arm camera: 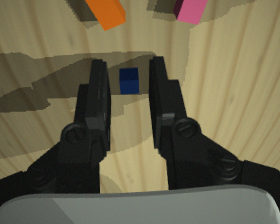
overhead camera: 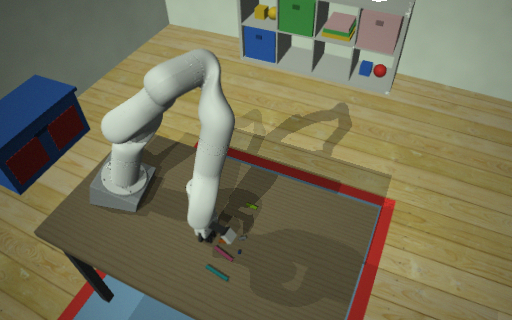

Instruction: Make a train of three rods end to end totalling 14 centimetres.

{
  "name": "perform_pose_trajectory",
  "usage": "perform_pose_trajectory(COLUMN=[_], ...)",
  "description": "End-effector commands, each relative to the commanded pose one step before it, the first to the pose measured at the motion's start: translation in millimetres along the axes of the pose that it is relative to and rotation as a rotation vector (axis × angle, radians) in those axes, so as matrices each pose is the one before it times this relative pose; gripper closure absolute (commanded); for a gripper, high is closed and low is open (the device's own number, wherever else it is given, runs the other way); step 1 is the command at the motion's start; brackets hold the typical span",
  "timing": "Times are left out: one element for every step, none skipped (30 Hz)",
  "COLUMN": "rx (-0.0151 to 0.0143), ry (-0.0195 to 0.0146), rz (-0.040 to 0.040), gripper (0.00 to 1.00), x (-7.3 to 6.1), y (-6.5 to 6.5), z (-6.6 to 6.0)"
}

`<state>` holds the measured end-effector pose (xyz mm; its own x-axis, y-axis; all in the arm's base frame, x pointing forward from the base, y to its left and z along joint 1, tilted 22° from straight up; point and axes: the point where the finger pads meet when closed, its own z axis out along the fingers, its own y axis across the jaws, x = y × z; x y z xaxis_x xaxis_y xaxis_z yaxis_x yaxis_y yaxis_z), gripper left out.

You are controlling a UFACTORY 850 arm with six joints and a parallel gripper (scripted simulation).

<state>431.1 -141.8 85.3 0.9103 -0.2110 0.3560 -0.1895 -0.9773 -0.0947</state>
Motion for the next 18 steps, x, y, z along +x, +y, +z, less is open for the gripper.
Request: perform_pose_trajectory(rx=[-0.00023, 0.0, 0.0, 0.0, 0.0, 0.0, 0.0, 0.0, 0.0, 0.00001, 0.00001, 0.00002, 0.00001, -0.00003, 0.00004, -0.00004, 0.00004, 0.0], ry=[0.0011, 0.0, 0.0, 0.0, 0.0, 0.0, 0.0, 0.0, 0.0, 0.0, 0.0, 0.0, 0.0, 0.0, 0.0, 0.0, 0.0, 0.0], rz=[-0.00006, 0.0, 0.0, 0.0, 0.0, 0.0, 0.0, 0.0, 0.0, 0.0, 0.0, 0.0, 0.0, 0.0, 0.0, -0.00001, 0.00001, 0.0], gripper=[0.76, 0.76, 0.76, 0.76, 0.76, 0.76, 0.76, 0.76, 0.76, 0.76, 0.76, 0.76, 0.76, 0.76, 0.76, 0.76, 0.76, 0.76], x=[0.56, 0.0, 0.0, 0.0, 0.0, 0.0, 0.0, 0.0, 0.0, 0.0, 0.0, 0.0, 0.0, -0.01, 0.01, -0.01, 0.01, 0.0], y=[0.11, 0.0, 0.0, 0.0, 0.0, 0.0, 0.0, 0.0, 0.0, 0.0, 0.0, 0.0, 0.0, 0.01, -0.01, 0.01, -0.01, 0.0], z=[-0.26, 0.0, 0.0, 0.0, 0.0, 0.0, 0.0, 0.0, -0.02, -0.17, -0.43, -0.8, -1.24, -1.75, -2.17, -2.69, -3.04, -3.43])
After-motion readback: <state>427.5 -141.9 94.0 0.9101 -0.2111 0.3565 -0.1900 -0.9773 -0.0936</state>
